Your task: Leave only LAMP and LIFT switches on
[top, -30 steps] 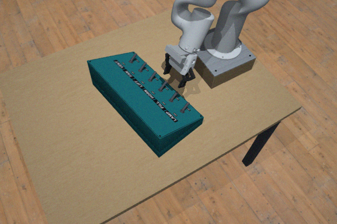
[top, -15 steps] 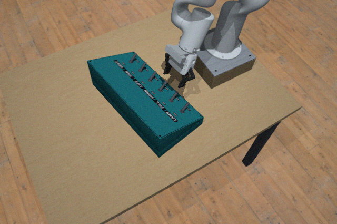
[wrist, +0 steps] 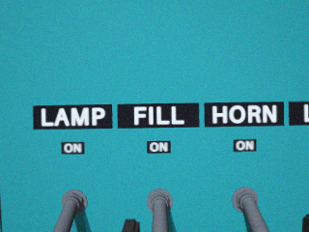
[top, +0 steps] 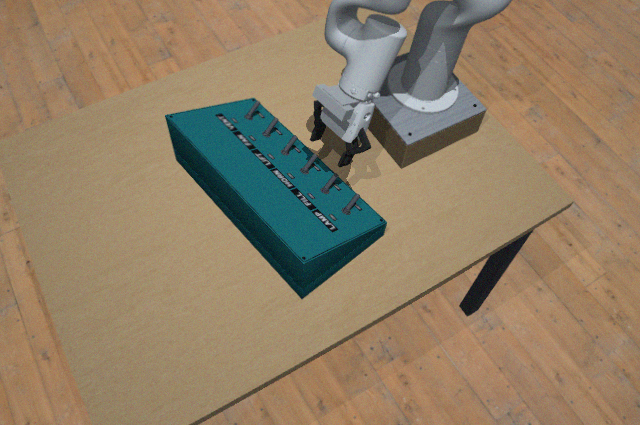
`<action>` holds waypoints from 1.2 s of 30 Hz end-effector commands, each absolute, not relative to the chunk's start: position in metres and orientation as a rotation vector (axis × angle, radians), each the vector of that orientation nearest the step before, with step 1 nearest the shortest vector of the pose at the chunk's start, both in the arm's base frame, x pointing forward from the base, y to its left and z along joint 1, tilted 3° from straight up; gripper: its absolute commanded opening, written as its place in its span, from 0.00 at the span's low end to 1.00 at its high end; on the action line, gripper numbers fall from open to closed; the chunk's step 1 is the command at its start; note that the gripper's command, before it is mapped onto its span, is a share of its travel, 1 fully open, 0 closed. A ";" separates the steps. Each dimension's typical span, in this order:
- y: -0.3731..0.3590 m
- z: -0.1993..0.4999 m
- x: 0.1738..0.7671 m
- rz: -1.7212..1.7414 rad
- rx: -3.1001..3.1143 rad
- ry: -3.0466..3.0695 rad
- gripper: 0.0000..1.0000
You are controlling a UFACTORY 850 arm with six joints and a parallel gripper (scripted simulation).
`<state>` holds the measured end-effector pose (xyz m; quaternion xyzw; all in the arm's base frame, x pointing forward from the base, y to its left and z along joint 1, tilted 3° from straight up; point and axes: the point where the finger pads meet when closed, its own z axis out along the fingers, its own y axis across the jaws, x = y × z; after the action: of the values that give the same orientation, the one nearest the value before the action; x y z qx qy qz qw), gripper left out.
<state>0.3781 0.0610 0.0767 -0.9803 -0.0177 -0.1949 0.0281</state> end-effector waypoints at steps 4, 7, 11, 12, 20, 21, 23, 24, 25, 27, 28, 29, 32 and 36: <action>0.061 0.077 0.379 -0.604 -3.025 -0.055 1.00; 0.061 0.077 0.379 -0.604 -3.025 -0.055 1.00; 0.061 0.077 0.379 -0.604 -3.025 -0.055 1.00; 0.061 0.077 0.379 -0.604 -3.025 -0.055 1.00; 0.056 0.077 0.379 -0.604 -3.025 -0.055 1.00; 0.056 0.077 0.379 -0.604 -3.025 -0.055 1.00; 0.051 0.077 0.379 -0.604 -3.025 -0.055 1.00; 0.049 0.077 0.379 -0.604 -3.025 -0.055 1.00; 0.046 0.076 0.380 -0.604 -3.025 -0.055 1.00; 0.040 0.076 0.380 -0.604 -3.025 -0.055 1.00; 0.036 0.076 0.380 -0.604 -3.025 -0.055 1.00; 0.033 0.076 0.380 -0.604 -3.025 -0.055 1.00; 0.022 0.075 0.381 -0.604 -3.025 -0.055 1.00; 0.008 0.075 0.381 -0.604 -3.025 -0.055 1.00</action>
<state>0.3795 0.0225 0.0749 -0.9803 -0.0171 -0.1951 0.0261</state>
